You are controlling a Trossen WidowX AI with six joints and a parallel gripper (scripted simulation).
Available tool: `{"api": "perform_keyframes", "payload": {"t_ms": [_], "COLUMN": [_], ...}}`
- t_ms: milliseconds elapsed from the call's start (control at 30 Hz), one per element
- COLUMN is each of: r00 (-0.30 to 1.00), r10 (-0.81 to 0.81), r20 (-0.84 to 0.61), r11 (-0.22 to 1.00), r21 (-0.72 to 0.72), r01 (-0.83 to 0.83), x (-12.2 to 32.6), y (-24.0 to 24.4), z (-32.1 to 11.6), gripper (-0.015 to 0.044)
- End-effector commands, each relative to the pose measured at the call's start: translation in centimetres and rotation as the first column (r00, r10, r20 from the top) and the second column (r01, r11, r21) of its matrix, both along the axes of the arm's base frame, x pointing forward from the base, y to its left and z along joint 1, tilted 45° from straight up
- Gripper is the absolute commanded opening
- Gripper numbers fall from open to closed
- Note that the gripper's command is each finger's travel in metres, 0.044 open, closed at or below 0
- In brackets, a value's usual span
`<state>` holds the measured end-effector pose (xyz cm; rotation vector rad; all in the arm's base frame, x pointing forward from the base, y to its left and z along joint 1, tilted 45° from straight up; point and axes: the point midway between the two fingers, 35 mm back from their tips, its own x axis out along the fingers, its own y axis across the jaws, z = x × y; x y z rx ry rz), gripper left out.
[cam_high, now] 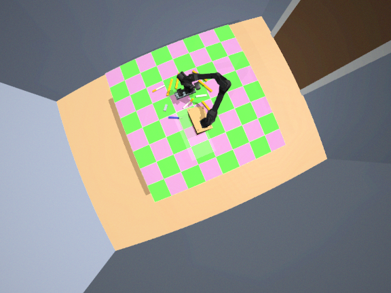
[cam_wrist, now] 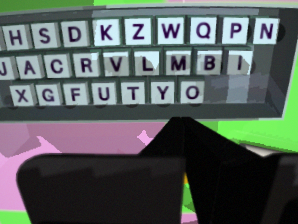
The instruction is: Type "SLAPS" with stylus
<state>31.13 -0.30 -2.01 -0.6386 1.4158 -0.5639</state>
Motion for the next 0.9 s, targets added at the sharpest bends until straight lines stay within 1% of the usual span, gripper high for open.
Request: {"api": "perform_keyframes", "payload": {"t_ms": [0, 100, 533, 600, 733, 867], "r00": [1.000, 1.000, 1.000, 1.000, 1.000, 1.000], "r10": [0.007, 0.006, 0.006, 0.006, 0.006, 0.006], "r20": [-0.007, -0.006, -0.006, -0.006, -0.007, -0.007], "r11": [1.000, 1.000, 1.000, 1.000, 1.000, 1.000], "r21": [0.007, 0.007, 0.007, 0.008, 0.009, 0.009], "r01": [-0.007, -0.006, -0.006, -0.006, -0.006, -0.006], "x": [-0.1, -0.3, -0.3, -0.3, -0.8, -0.8], "y": [3.1, 4.5, 4.5, 5.2, 8.6, 8.7], "z": [-3.0, -4.4, -4.4, -3.7, -0.3, -0.1], "gripper": [0.0000, 0.0000, 0.0000, 0.0000, 0.0000, 0.0000]}}
